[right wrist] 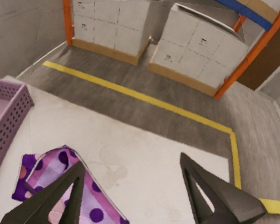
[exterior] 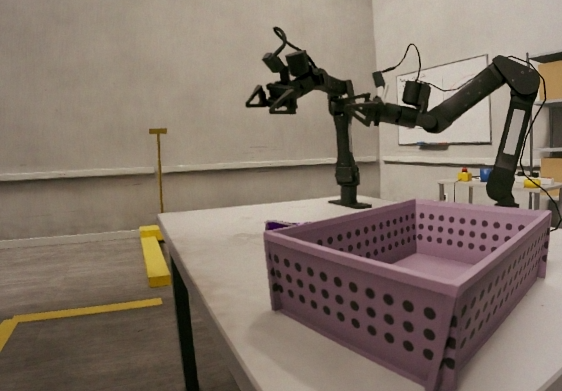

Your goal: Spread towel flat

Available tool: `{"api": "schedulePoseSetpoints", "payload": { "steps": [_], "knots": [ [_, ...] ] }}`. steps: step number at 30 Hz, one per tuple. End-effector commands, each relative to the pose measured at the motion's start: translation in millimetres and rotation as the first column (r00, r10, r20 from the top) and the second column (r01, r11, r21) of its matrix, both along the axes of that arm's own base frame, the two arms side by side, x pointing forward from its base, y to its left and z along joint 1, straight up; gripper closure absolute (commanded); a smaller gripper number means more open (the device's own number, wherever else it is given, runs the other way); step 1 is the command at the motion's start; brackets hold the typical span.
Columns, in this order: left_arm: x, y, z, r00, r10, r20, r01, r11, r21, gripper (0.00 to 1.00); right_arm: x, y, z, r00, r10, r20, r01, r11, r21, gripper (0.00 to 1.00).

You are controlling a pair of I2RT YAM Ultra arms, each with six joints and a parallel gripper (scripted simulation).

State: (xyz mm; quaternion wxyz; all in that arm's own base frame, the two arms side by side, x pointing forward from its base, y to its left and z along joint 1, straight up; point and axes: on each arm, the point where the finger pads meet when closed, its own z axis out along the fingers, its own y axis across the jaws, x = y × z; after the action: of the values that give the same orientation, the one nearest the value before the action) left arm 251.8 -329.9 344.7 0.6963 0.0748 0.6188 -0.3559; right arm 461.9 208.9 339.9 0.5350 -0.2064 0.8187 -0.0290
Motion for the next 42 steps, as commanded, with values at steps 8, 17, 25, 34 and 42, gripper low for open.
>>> {"api": "schedulePoseSetpoints", "payload": {
  "steps": [8,17,25,34,42],
  "knots": [
    [-43,-14,39,0.964,-0.264,0.025,0.251,0.938,0.24,0.0,-75,-5,63,0.967,0.108,0.231,-0.167,0.952,0.256,0.0],
    [-103,12,76,0.871,-0.486,0.07,0.428,0.822,0.377,0.0,-159,-25,67,0.906,0.191,0.377,-0.341,0.859,0.382,0.0],
    [-24,51,64,0.979,-0.201,0.041,0.168,0.903,0.396,0.0,-117,-104,72,0.921,-0.099,0.376,-0.058,0.921,0.385,0.0],
    [49,139,70,0.997,0.061,0.047,-0.075,0.923,0.378,0.0,-104,-210,79,0.865,-0.31,0.393,0.152,0.91,0.385,0.0],
    [83,221,74,0.931,0.36,0.058,-0.355,0.858,0.371,0.0,-104,-204,79,0.87,-0.295,0.394,0.137,0.914,0.382,0.0]
  ]
}}
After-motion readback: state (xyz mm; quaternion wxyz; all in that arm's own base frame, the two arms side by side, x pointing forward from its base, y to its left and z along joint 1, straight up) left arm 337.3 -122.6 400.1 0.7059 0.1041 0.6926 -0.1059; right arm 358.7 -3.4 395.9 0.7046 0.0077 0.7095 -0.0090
